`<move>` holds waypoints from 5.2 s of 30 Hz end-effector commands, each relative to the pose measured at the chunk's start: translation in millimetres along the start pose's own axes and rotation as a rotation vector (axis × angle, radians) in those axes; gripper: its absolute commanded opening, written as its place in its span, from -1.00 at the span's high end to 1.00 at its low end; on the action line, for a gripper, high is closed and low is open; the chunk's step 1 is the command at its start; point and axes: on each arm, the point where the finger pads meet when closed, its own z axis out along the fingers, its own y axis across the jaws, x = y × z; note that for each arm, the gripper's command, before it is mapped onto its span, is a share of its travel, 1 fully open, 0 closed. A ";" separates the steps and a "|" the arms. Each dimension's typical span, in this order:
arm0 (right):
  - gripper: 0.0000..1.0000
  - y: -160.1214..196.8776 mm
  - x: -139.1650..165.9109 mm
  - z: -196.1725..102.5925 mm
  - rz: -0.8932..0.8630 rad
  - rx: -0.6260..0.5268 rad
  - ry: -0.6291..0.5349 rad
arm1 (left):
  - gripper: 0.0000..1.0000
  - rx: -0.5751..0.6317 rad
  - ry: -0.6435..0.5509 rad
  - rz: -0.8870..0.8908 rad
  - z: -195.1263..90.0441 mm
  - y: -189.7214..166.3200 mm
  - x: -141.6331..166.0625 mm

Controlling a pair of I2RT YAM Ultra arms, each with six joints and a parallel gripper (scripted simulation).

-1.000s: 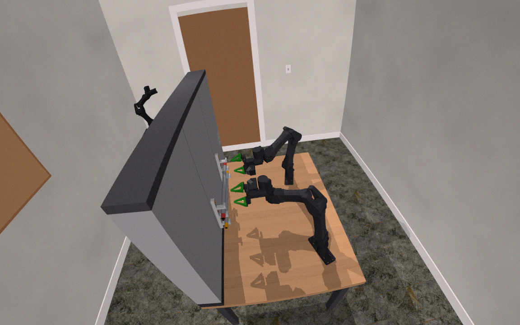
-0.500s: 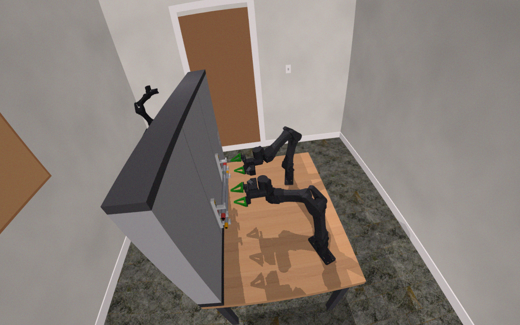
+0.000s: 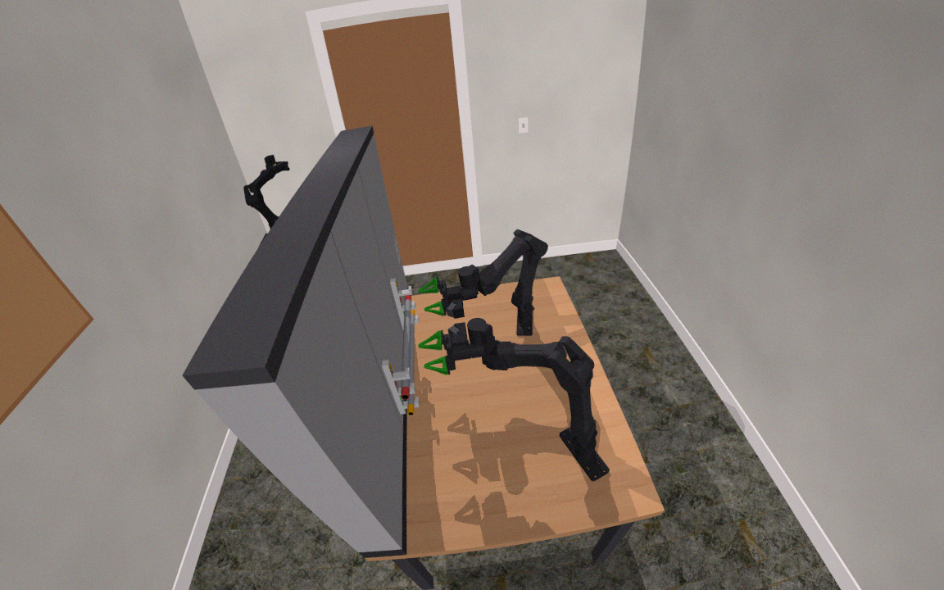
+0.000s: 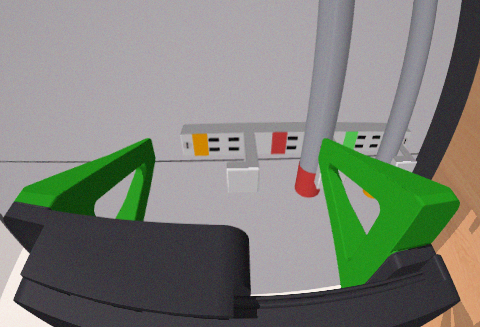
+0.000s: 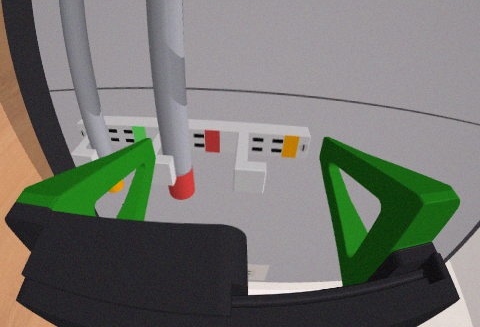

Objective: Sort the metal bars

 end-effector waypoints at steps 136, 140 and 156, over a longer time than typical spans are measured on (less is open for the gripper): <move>-0.12 129.1 -1.9 77.7 0.043 0.063 0.003 | -0.10 -0.018 -0.001 -0.017 72.5 -146.2 1.2; -0.01 129.1 -1.9 77.7 0.043 0.063 0.003 | 0.01 -0.018 -0.001 -0.017 72.5 -146.2 1.2; 0.39 129.4 -2.0 77.7 0.042 0.062 0.003 | 0.41 -0.018 -0.001 -0.017 72.5 -146.2 1.2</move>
